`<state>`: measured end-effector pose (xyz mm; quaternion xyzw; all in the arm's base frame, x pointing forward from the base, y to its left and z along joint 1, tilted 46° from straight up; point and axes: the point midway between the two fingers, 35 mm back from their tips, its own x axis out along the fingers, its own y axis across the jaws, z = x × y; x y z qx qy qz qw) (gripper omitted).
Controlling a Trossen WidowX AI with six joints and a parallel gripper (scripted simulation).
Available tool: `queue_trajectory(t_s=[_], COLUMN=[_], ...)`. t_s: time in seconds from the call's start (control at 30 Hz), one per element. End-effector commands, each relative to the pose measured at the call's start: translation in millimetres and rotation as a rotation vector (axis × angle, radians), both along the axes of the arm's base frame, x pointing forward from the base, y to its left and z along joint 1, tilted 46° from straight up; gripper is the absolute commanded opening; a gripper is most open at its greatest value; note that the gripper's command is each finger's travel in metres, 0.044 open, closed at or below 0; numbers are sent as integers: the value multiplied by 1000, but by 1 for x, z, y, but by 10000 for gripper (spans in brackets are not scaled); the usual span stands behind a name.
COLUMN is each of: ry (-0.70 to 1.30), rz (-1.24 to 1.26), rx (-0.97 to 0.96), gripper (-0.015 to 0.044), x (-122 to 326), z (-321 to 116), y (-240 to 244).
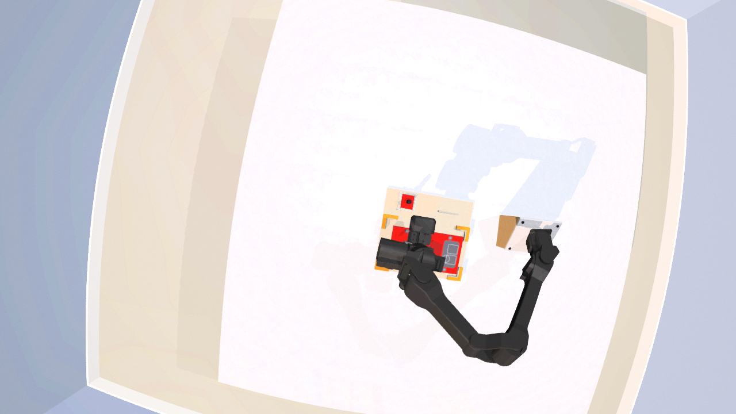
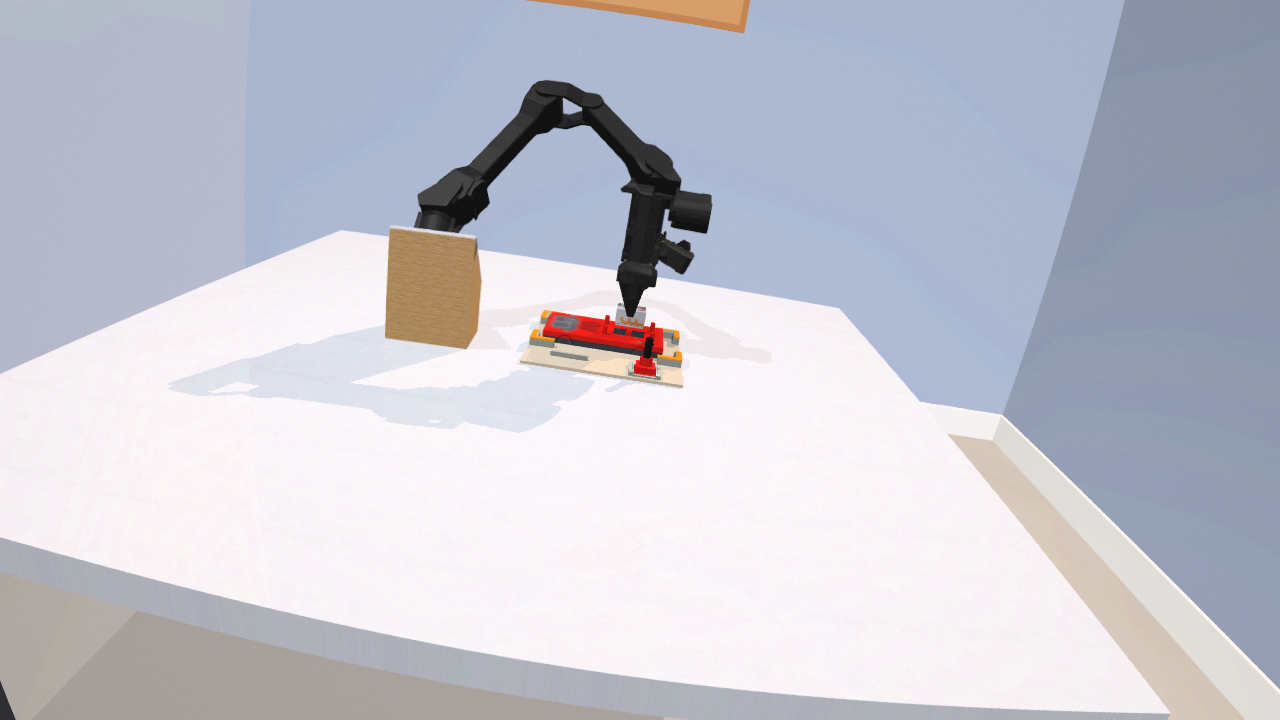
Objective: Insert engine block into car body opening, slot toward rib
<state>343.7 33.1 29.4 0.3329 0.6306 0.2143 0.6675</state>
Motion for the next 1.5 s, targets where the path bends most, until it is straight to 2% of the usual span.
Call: queue_trajectory(t_s=[0.0,1.47], ry=[2,3], rz=[-5,-6], rx=[4,4], gripper=[158,158], x=[0,2], z=[0,-7], y=[1,7])
